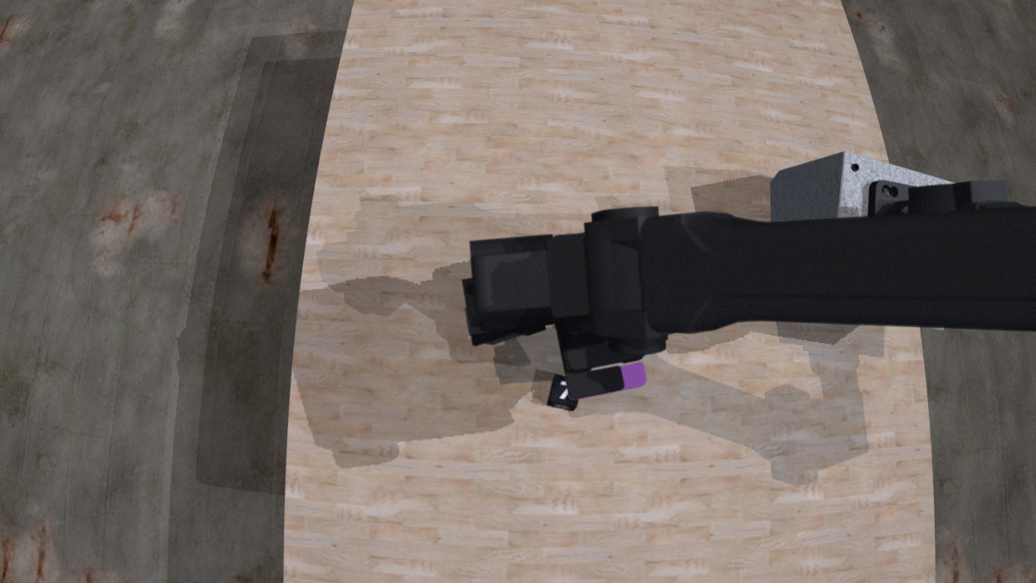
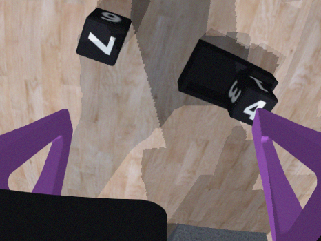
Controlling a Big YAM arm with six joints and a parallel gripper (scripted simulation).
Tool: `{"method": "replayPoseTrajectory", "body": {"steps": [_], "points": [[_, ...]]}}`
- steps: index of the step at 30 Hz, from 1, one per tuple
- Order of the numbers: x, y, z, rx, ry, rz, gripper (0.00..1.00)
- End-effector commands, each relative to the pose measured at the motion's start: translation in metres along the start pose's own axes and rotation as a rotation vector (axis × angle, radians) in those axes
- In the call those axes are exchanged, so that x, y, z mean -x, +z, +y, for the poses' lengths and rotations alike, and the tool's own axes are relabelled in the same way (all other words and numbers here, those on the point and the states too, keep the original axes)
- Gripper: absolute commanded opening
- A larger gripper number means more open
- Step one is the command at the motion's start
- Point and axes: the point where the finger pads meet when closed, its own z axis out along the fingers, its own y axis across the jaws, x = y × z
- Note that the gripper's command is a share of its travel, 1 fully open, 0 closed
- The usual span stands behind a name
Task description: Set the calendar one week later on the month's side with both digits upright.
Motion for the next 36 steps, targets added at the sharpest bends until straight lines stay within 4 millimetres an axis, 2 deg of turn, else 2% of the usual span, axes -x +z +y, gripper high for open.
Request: {"method": "replayPoseTrajectory", "body": {"steps": [1,5,6,19,22,24,29,36], "points": [[0.029,-0.010,0.007,-0.004,-0.187,-0.052,1.00],[0.030,-0.011,0.009,-0.005,-0.220,-0.055,1.00],[0.032,-0.011,0.012,-0.007,-0.299,-0.060,1.00],[0.035,-0.007,0.027,-0.012,-0.640,-0.057,1.00],[0.035,-0.008,0.027,-0.012,-0.642,-0.057,1.00],[0.038,-0.009,0.031,-0.016,-0.743,-0.063,1.00],[0.035,-0.002,0.036,-0.011,-0.877,-0.046,1.00],[0.039,-0.004,0.045,-0.018,-1.066,-0.055,1.00]]}}
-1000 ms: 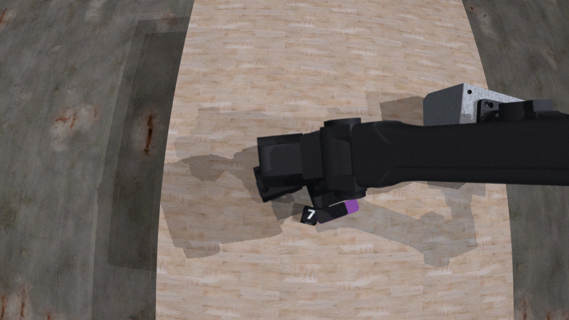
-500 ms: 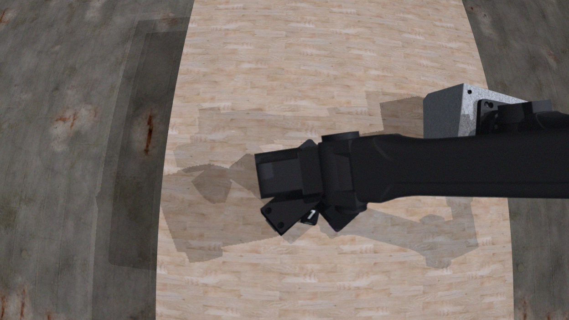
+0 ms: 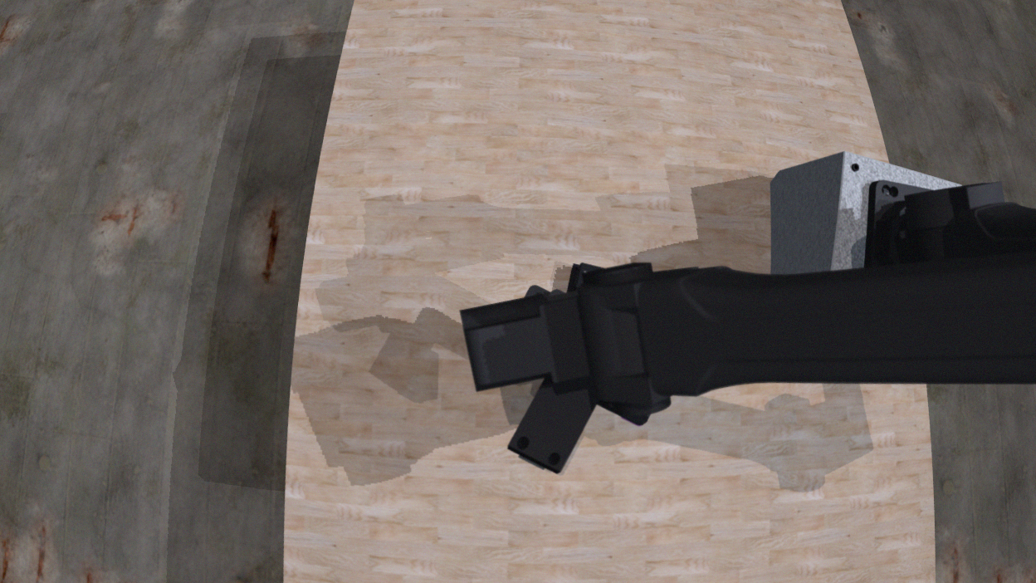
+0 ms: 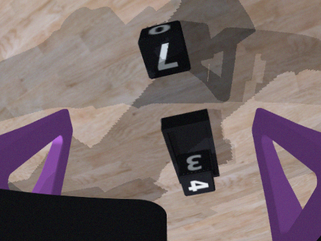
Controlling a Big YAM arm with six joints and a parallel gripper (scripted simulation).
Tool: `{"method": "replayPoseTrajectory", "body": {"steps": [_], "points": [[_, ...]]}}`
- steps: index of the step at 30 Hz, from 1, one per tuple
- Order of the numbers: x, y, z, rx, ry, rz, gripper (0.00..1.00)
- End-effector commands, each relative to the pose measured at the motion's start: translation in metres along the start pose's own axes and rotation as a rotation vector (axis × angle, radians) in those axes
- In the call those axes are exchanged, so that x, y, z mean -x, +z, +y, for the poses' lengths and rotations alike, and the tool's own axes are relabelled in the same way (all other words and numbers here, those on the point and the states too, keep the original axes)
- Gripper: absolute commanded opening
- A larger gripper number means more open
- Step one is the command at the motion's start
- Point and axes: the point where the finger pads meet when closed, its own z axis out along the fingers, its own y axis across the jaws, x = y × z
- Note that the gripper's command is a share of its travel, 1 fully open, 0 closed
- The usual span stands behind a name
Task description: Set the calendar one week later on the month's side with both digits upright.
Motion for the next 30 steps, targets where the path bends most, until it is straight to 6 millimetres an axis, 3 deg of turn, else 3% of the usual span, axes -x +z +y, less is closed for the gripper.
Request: {"method": "replayPoseTrajectory", "body": {"steps": [1,13,14,30], "points": [[0.0250,-0.0098,-0.0156,-0.040,-0.168,-0.037,1.00],[0.0265,-0.0115,-0.0179,-0.049,-0.275,-0.038,1.00],[0.0265,-0.0115,-0.0179,-0.049,-0.275,-0.038,0.45],[0.0265,-0.0115,-0.0179,-0.049,-0.275,-0.038,0.45]]}}
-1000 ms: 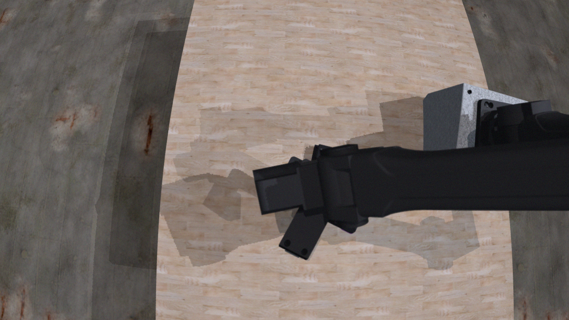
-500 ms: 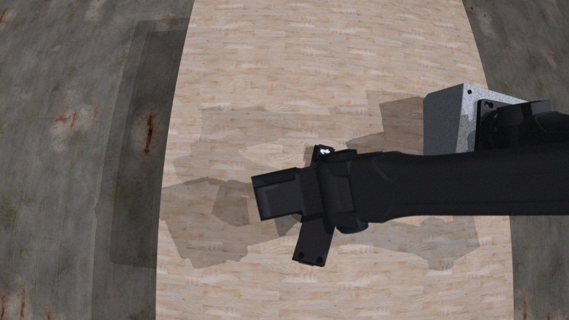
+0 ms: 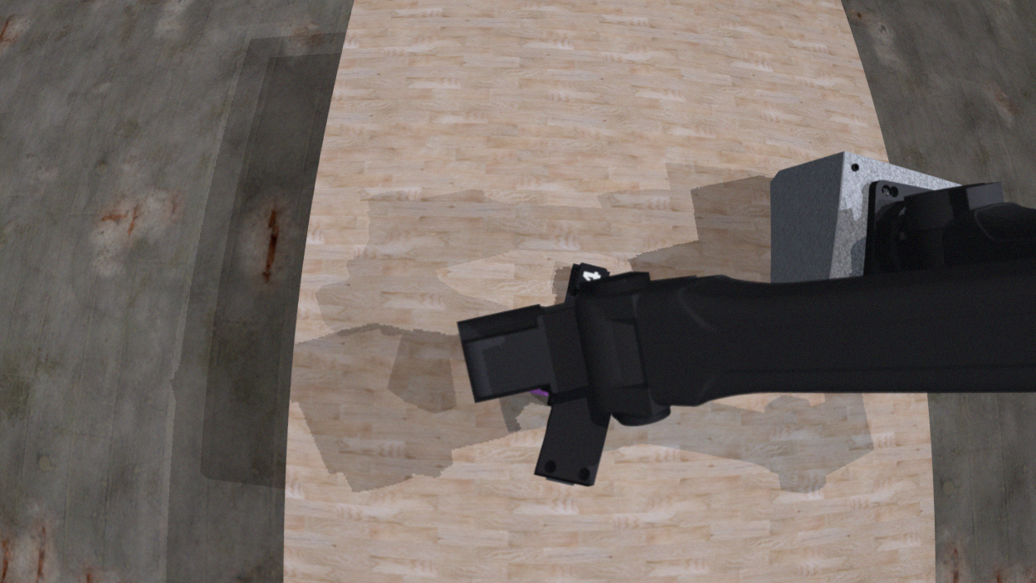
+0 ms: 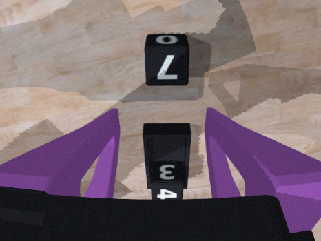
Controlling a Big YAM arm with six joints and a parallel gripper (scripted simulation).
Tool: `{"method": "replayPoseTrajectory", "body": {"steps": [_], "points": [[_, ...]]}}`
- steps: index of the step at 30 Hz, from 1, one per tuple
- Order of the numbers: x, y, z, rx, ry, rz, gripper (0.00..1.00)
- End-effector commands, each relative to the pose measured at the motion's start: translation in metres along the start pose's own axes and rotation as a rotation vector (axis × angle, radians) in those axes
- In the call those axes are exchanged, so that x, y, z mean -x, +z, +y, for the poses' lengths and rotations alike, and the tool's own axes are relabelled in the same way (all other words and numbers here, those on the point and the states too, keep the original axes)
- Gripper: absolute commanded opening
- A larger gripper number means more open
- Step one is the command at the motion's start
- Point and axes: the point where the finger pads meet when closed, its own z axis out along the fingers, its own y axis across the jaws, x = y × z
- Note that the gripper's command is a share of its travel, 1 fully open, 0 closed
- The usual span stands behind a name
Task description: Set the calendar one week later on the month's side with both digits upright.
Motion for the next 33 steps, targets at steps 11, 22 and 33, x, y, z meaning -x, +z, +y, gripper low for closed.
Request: {"method": "replayPoseTrajectory", "body": {"steps": [11,22,33], "points": [[0.014,-0.012,-0.023,-0.051,-0.032,-0.028,0.45],[0.014,-0.010,-0.023,-0.050,-0.033,-0.028,0.45],[0.016,0.001,-0.019,-0.034,-0.031,-0.023,0.45]]}}
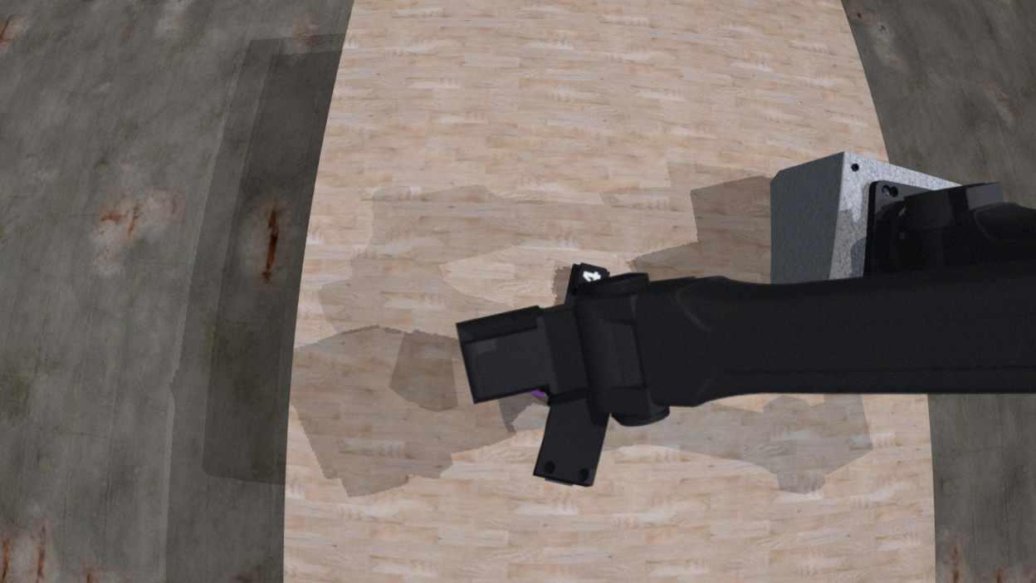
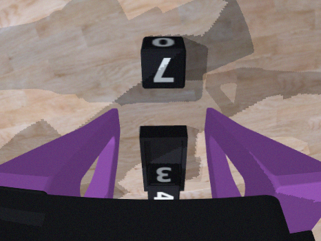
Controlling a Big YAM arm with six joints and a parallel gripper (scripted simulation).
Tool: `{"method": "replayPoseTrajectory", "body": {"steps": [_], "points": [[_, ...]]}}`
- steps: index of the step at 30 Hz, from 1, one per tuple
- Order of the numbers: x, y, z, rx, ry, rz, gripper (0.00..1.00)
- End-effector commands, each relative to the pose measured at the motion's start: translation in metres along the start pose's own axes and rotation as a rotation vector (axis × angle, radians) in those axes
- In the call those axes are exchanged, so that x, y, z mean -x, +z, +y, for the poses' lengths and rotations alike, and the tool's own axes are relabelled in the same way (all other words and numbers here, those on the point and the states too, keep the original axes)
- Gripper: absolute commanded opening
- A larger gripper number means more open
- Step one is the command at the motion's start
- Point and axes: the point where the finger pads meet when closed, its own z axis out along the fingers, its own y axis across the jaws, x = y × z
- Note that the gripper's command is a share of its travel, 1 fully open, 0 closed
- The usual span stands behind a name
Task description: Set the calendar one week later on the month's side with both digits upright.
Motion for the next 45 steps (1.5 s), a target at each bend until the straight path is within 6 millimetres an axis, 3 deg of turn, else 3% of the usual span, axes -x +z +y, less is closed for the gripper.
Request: {"method": "replayPoseTrajectory", "body": {"steps": [1,23,45], "points": [[0.015,0.000,-0.016,-0.026,-0.022,-0.018,0.45],[0.002,0.035,0.000,0.002,-0.002,-0.001,0.45],[0.000,0.049,-0.003,-0.007,0.007,-0.005,0.45]]}}
